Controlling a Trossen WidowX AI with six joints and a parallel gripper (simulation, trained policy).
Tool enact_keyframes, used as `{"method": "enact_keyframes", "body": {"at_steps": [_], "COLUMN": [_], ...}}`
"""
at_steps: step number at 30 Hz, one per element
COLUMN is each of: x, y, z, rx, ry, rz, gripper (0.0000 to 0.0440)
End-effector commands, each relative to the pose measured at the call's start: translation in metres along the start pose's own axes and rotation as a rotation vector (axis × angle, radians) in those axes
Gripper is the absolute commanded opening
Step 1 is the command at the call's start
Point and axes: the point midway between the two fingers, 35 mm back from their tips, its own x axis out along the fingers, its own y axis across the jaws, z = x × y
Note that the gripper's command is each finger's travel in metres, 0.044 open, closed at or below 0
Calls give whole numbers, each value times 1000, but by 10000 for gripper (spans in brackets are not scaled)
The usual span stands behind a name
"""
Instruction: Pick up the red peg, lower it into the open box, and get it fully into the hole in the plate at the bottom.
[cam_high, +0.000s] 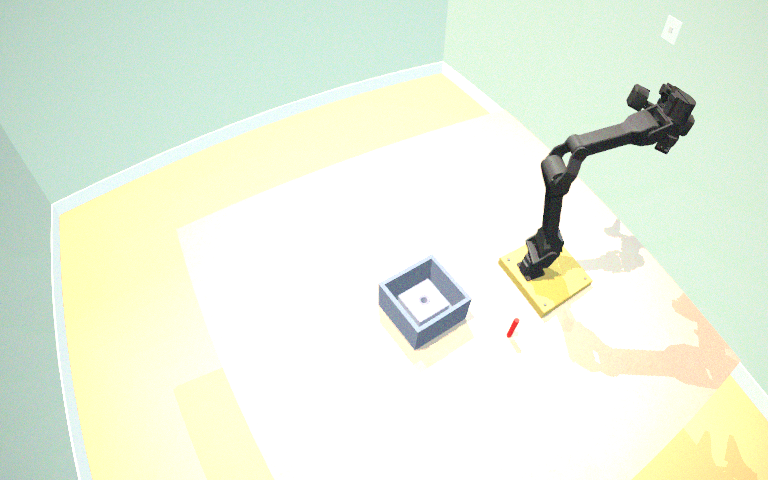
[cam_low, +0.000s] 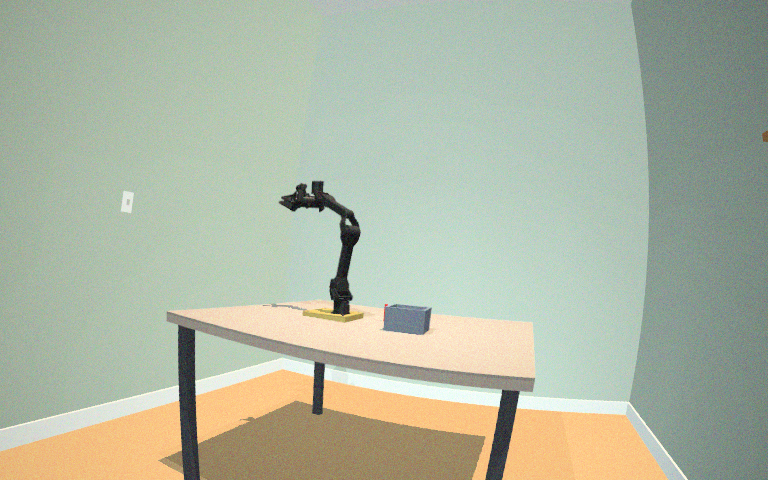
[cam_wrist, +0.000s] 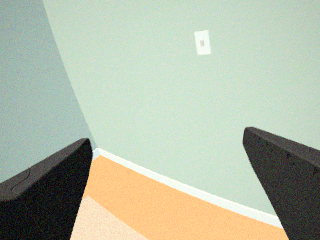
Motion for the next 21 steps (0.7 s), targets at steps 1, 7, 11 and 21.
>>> {"method": "enact_keyframes", "body": {"at_steps": [1,7,11,21], "x": [-4,-37,-61,-130], "y": [-2,-37,-62,-110], "z": [0,-9,-21,-57], "rx": [-5,45,111,302], "ry": [-4,-15,-18,-45], "rz": [-18,-202,-325,-617], "gripper": [420,440,440,440]}}
